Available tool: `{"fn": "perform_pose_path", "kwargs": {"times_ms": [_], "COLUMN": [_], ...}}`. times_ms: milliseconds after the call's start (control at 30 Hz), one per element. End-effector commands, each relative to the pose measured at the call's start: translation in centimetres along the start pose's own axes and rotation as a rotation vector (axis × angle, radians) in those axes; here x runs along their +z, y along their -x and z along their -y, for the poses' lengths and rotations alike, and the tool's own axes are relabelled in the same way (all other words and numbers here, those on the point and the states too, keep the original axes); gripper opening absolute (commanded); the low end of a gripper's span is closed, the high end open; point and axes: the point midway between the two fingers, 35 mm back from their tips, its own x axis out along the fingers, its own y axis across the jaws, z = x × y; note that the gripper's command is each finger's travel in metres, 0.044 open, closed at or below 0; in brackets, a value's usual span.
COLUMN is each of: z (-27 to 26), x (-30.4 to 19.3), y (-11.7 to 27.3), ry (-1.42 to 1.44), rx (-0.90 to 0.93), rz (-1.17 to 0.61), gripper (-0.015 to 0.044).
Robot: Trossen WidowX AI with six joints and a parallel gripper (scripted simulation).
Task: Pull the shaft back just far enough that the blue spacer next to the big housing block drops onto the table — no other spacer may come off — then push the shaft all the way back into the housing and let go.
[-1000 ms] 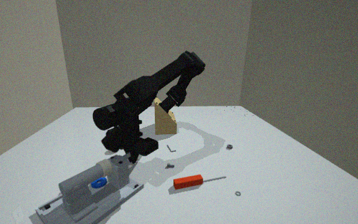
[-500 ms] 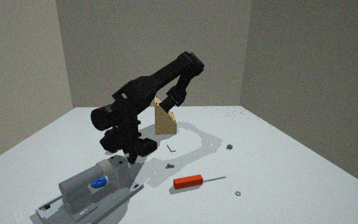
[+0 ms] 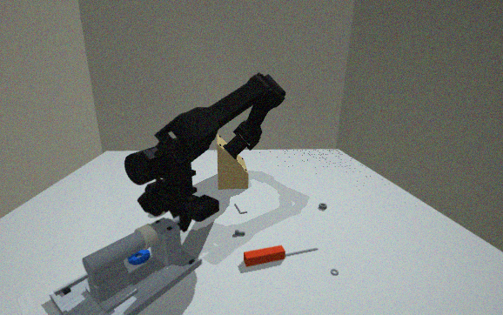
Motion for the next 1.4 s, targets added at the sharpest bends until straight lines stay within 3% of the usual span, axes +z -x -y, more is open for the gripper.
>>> {"fn": "perform_pose_path", "kwargs": {"times_ms": [0,1367], "z": [0.1,0.1], "x": [0.3,1.5], "y": [0.0,0.1], "ry": [0.005,0.005], "rx": [-0.004,-0.004], "rz": [0.005,0.005], "gripper": [0.0000,0.0000]}}
